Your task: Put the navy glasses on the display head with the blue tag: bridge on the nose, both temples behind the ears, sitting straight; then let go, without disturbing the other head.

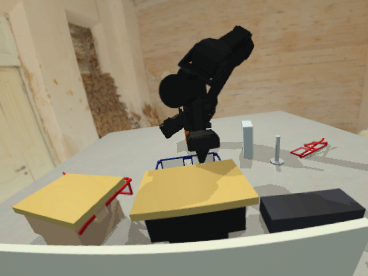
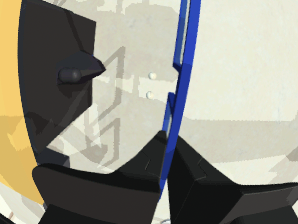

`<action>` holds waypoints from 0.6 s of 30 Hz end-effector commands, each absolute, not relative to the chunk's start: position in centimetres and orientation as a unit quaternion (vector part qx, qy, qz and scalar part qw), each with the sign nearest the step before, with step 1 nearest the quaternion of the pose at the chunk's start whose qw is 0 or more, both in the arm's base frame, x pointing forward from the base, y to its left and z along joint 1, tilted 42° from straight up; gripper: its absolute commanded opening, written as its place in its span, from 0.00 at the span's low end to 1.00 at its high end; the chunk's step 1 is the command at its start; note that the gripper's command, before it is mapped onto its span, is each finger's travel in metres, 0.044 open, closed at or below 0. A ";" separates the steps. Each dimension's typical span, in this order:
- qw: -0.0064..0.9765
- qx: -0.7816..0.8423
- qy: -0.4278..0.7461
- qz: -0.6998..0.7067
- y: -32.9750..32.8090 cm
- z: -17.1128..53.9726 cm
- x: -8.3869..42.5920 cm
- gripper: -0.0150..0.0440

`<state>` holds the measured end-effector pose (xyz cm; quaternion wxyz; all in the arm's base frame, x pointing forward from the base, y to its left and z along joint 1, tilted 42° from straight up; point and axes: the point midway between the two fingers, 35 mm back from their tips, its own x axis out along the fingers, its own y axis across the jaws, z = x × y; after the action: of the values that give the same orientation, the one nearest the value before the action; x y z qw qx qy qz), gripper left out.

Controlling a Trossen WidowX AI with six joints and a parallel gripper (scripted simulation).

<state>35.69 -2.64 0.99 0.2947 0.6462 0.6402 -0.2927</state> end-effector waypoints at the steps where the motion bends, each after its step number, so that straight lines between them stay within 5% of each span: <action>1: 0.295 0.649 0.638 -0.291 -2.7 1.2 36.5 0.25; 18: 0.296 0.649 0.638 -0.291 -2.7 1.2 38.7 0.25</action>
<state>38.03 -2.65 1.05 0.2951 0.6466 0.6400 -0.2920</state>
